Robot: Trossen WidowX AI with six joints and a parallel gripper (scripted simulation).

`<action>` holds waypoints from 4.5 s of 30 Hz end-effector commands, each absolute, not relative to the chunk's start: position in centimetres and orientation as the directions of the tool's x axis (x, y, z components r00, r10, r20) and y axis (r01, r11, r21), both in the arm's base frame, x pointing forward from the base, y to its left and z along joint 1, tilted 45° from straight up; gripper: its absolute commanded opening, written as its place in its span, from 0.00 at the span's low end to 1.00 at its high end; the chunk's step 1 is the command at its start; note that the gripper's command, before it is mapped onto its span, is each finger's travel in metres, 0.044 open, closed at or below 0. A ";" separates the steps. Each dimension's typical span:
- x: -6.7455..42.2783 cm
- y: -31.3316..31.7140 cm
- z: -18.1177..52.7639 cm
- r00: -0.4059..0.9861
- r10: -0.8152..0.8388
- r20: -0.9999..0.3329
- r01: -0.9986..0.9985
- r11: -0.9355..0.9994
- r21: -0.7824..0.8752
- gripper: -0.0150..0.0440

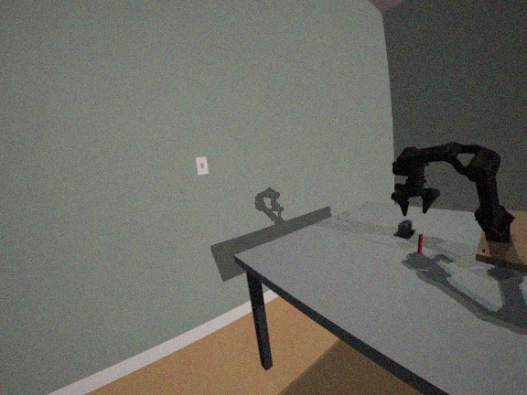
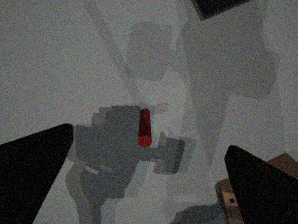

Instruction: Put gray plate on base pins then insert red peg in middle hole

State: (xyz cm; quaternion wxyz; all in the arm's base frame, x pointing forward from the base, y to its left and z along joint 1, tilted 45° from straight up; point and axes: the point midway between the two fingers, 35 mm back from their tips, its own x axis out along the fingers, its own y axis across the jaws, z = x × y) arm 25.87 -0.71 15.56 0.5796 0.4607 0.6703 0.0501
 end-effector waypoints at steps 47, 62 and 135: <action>23.3 7.1 10.5 0.080 0.694 -0.715 0.872 0.299 0.388 1.00; 23.3 8.8 8.9 0.081 0.698 -0.712 0.872 0.296 0.390 1.00; 25.8 1.5 12.7 0.078 0.688 -0.721 0.876 0.298 0.379 0.25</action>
